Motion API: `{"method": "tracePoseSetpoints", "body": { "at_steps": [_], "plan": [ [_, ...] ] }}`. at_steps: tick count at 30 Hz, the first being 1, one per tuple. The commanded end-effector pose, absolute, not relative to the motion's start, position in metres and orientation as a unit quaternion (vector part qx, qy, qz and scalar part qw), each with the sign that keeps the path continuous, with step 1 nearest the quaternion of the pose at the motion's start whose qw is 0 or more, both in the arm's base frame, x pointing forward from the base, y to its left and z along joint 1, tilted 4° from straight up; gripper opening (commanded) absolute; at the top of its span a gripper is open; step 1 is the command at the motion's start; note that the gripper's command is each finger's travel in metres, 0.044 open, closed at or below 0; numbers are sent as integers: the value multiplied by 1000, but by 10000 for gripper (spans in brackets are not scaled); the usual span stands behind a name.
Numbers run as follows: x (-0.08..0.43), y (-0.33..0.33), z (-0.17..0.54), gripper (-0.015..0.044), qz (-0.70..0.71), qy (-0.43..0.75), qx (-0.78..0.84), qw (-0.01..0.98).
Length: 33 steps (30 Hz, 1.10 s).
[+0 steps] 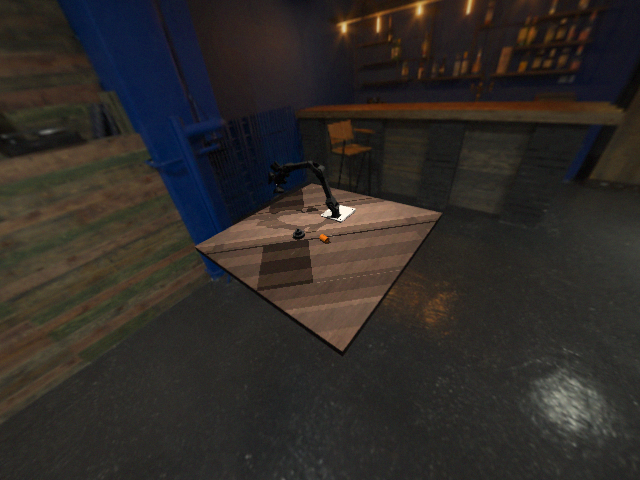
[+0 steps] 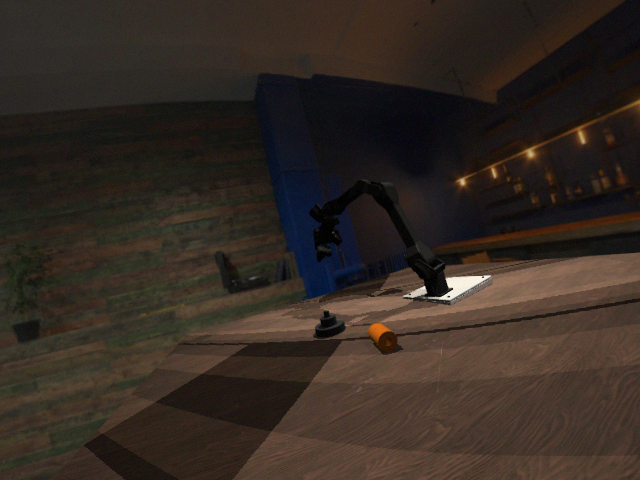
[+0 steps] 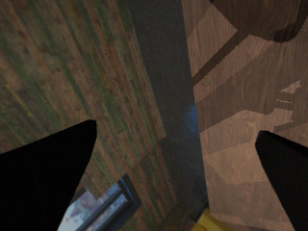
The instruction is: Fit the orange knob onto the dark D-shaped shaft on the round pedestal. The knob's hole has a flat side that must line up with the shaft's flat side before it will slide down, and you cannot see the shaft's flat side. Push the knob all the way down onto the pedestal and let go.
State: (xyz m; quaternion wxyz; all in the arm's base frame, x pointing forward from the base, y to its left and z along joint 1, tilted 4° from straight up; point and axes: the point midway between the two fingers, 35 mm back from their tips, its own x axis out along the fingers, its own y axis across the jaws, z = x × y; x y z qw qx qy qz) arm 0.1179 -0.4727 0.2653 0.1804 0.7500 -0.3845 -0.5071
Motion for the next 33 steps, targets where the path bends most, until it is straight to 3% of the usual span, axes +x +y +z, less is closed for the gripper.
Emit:
{"method": "tracePoseSetpoints", "body": {
  "at_steps": [1,16,25,33],
  "plan": [
    [181,-441,242,440,-560,-239,740,285],
    [341,-273,196,440,-498,246,541,632],
    [377,-162,168,440,-337,474,304,754],
    [379,-64,148,440,-135,607,52,781]
  ]
}}
